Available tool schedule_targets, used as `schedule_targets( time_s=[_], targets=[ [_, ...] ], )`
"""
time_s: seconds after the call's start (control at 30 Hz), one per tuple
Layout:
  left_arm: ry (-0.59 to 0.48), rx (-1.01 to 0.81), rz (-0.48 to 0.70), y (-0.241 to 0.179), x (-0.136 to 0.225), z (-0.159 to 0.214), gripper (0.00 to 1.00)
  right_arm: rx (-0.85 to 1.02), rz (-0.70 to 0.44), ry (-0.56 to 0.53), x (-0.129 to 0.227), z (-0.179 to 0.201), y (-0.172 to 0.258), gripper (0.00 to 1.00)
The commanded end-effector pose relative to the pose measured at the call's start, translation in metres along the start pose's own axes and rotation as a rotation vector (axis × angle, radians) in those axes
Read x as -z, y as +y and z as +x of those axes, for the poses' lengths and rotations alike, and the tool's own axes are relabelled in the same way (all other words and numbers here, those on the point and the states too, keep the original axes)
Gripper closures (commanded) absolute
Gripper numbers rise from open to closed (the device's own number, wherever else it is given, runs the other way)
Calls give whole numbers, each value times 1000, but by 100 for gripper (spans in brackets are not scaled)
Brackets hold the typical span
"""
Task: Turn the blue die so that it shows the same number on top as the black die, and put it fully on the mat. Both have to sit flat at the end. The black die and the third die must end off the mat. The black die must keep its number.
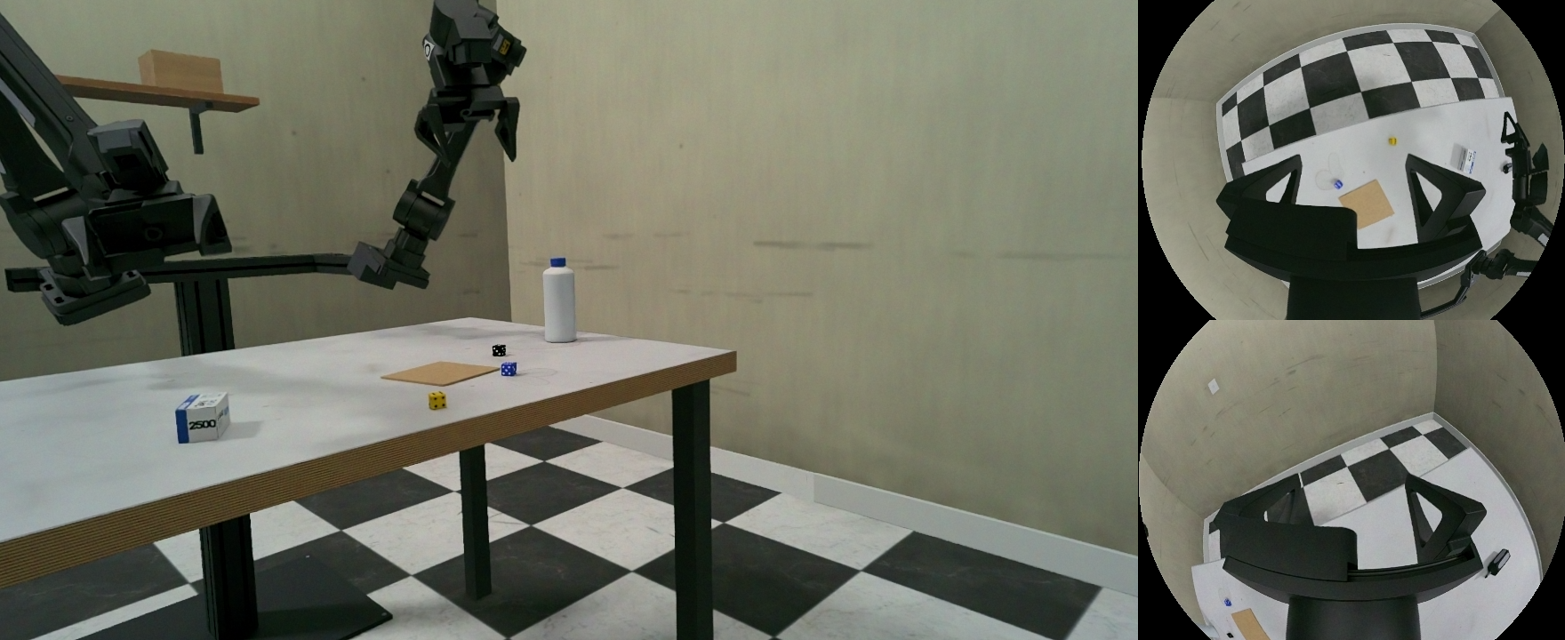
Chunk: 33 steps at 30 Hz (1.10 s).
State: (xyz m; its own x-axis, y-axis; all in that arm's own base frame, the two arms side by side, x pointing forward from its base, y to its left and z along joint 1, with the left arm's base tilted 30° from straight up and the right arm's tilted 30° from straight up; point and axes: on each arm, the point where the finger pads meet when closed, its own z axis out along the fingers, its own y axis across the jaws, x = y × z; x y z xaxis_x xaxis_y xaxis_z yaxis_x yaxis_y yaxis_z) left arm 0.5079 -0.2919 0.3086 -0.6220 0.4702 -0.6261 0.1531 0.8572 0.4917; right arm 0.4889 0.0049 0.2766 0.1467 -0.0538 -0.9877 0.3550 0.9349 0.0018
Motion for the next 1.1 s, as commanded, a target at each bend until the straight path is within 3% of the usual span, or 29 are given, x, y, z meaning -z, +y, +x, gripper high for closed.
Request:
schedule_targets(
  time_s=[0.0, 0.57, 0.7, 0.8, 1.03, 1.07],
  targets=[
    [-15, 10, 1, 2, 5, -6, 0, -6, -1, -11, -1, -5, 1, 0],
    [-15, 10, 1, 2, 5, -6, 0, -6, -1, -11, -1, -5, 1, 0],
    [-19, 22, -11, 15, 1, 9, 0, 92, -65, 17, -8, 9, 29, 0],
    [-30, 38, -13, 21, -4, 28, 0, 203, -186, 43, -14, 33, 69, 0],
    [-64, 101, -35, 48, -23, 125, 0, 445, -697, 77, 10, 134, 213, 0],
    [-64, 101, -35, 48, -23, 125, 0, 445, -697, 77, 10, 134, 213, 0]
  ],
)
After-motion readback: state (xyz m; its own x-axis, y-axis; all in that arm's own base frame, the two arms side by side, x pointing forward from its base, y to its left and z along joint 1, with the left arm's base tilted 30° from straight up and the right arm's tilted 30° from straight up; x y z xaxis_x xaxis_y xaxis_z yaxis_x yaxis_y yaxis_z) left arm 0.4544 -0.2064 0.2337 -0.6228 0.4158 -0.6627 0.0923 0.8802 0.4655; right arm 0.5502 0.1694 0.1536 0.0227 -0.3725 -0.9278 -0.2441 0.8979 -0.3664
